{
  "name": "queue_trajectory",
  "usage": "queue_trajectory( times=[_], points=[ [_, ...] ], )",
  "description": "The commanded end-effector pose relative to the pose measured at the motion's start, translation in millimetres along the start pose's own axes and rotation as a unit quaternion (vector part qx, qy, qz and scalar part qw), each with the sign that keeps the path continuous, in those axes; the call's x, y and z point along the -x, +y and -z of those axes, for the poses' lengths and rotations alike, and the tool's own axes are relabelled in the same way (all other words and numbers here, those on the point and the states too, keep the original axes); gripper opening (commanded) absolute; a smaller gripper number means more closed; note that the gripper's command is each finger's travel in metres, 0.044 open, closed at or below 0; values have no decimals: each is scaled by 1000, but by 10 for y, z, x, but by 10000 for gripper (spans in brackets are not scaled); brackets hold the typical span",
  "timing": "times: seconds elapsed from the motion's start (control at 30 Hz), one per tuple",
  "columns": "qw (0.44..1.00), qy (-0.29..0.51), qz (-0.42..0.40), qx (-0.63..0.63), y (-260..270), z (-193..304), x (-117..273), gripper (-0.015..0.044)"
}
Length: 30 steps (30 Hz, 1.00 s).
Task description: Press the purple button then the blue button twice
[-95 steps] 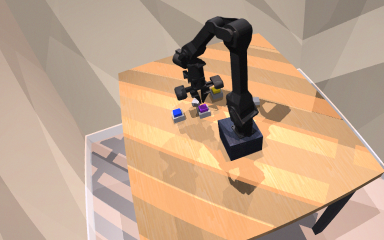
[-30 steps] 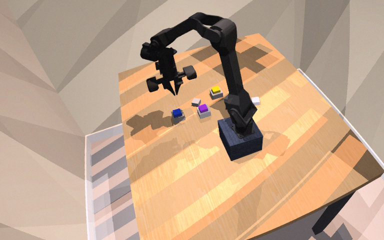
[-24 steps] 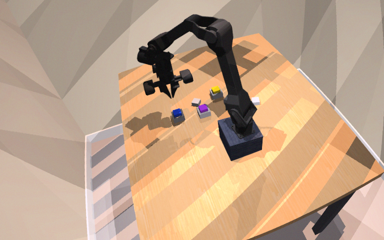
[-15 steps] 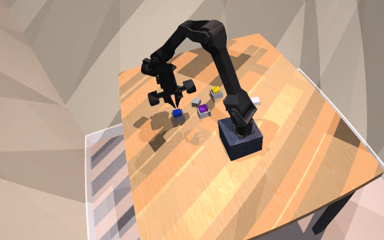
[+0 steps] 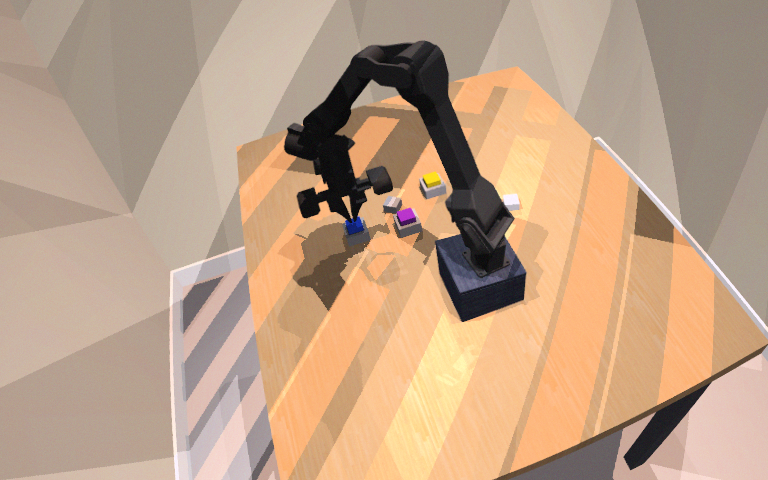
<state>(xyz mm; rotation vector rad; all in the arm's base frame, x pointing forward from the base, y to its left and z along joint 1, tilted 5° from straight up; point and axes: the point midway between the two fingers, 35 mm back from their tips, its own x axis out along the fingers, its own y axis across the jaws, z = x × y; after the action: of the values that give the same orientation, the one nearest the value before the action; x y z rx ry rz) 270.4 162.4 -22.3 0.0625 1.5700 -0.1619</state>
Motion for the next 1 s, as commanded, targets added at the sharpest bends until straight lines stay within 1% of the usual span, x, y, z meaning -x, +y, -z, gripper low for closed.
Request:
queue_trajectory(
  times=[0.0,0.17,0.8,0.83,0.93,0.97],
  points=[
    [1000,2,0,0,-5,12,-71,20],
    [1000,2,0,0,-7,14,-128,20],
    [1000,2,0,0,-7,14,-128,20],
    [1000,0,0,-1,-3,5,-94,20],
    [1000,2,0,0,-4,10,175,20],
    [1000,2,0,0,-5,11,201,20]
  ],
)
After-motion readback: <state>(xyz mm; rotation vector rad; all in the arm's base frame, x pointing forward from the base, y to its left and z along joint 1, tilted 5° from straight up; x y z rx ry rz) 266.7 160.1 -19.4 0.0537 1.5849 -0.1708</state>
